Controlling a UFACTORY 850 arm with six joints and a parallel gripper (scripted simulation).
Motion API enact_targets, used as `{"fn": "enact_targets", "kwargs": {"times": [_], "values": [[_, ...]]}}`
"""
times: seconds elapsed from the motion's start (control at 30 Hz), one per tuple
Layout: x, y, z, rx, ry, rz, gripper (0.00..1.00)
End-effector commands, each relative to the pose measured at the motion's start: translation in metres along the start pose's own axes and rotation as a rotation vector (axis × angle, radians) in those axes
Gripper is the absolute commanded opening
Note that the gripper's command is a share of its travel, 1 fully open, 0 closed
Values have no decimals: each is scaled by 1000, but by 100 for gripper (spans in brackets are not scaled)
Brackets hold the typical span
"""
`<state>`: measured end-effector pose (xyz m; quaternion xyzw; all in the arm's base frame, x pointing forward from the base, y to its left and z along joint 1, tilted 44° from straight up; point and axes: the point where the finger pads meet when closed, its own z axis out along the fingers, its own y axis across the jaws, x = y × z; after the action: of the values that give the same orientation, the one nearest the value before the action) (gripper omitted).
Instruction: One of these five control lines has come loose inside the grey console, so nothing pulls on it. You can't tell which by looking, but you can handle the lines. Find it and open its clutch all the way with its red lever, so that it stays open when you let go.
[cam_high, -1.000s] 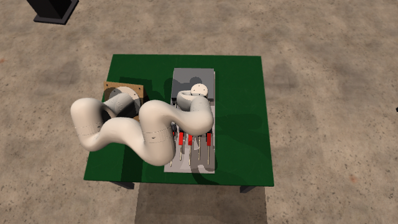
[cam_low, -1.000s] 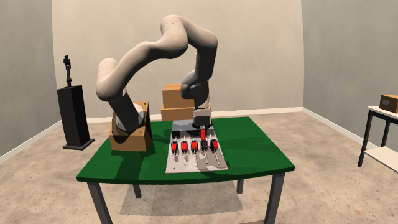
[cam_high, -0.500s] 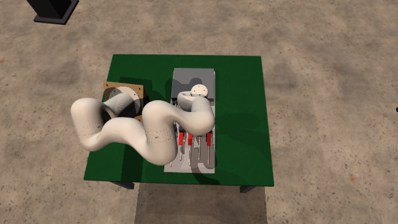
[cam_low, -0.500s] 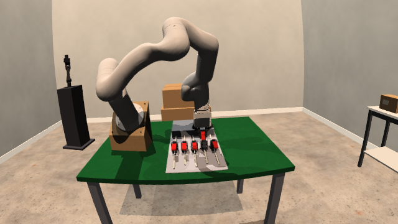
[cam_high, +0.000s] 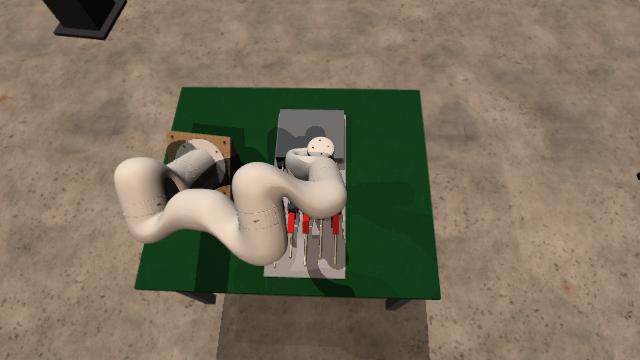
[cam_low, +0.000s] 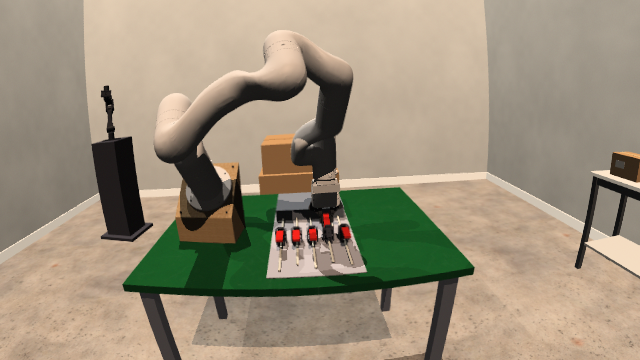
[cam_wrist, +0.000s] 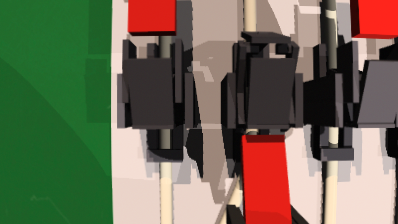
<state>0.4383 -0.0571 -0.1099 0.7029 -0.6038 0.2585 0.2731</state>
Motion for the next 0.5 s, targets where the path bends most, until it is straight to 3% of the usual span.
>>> {"fn": "enact_targets", "kwargs": {"times": [0.0, 0.43, 0.47], "values": [[1, 0, 0, 1, 2, 0, 0], [1, 0, 0, 1, 2, 0, 0], [1, 0, 0, 1, 2, 0, 100]]}}
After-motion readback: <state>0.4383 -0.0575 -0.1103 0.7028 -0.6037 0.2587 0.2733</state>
